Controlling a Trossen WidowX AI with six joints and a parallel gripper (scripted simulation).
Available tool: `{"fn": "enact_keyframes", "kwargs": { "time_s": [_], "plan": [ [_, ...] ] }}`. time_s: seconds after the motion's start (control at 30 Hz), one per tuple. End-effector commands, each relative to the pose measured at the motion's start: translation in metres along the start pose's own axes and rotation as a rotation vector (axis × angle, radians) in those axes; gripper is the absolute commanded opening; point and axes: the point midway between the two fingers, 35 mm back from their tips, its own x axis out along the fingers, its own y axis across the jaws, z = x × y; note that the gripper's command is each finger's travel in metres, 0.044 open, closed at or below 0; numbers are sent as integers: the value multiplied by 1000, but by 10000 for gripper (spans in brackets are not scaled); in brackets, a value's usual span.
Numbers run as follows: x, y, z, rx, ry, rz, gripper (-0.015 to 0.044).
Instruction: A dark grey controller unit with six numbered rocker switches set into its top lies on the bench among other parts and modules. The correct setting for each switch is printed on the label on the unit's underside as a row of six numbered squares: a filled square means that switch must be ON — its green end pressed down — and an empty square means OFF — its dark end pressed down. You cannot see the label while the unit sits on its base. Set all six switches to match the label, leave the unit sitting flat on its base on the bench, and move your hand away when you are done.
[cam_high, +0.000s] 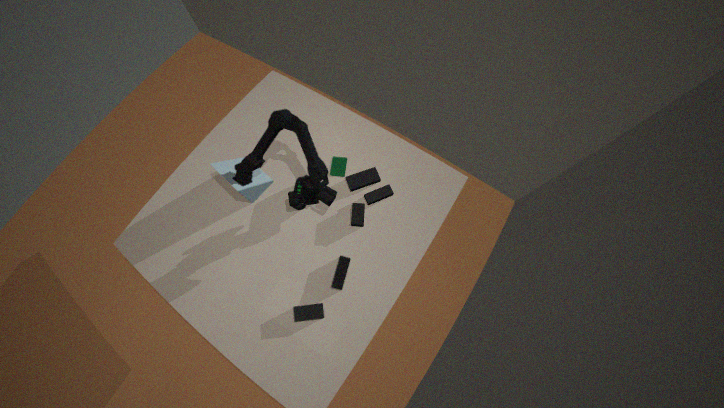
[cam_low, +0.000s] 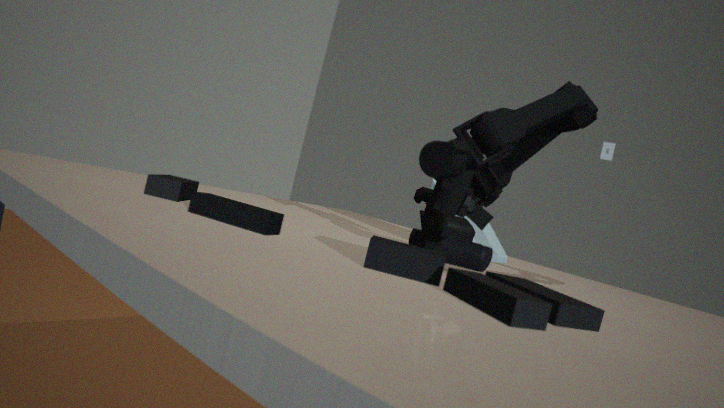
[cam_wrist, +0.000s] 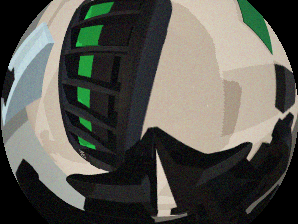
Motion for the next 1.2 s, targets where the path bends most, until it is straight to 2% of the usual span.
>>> {"fn": "enact_keyframes", "kwargs": {
  "time_s": [0.0, 0.1, 0.33, 0.57, 0.83, 1.17],
  "plan": [
    [5, 9, 4, 10, -14, 22, 0],
    [-6, -4, -1, -1, 1, 1, 0],
    [-62, -35, -1, 8, -12, 20, 0],
    [-64, -34, 1, 18, -10, 16, 0],
    [-69, -9, 36, 174, 15, -70, 0],
    [-68, 35, 87, 290, 25, -313, 0]
  ]
}}
